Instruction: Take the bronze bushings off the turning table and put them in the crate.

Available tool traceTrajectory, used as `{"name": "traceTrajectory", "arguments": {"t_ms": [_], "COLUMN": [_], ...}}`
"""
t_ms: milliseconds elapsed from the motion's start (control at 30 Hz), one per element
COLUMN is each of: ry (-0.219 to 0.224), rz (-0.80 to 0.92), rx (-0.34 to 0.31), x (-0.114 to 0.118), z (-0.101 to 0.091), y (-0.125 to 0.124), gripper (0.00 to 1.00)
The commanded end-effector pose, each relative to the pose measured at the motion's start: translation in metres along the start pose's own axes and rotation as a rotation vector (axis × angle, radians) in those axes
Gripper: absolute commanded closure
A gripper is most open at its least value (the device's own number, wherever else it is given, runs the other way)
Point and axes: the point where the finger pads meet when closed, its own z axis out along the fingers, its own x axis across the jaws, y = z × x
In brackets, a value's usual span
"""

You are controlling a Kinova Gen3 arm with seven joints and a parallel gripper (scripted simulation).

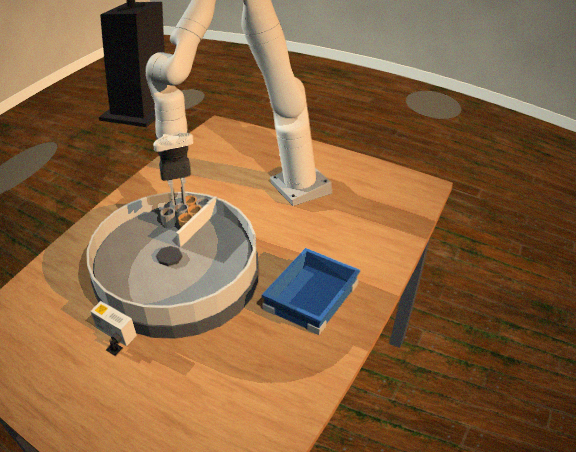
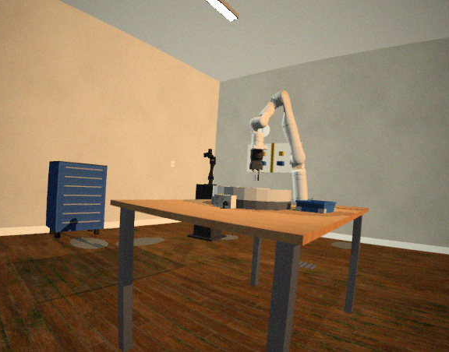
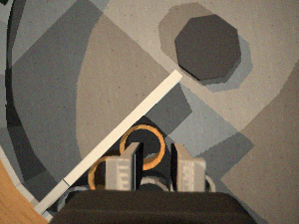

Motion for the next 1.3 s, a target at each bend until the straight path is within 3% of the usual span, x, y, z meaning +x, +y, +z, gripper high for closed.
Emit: {"name": "traceTrajectory", "arguments": {"t_ms": [0, 1267], "ry": [0.001, 0.001], "rz": [0.0, 0.0], "rx": [0.0, 0.0], "x": [0.0004, 0.0004], "z": [-0.0004, -0.0004], "y": [-0.0002, -0.0002], "gripper": [0.52, 0.55]}}
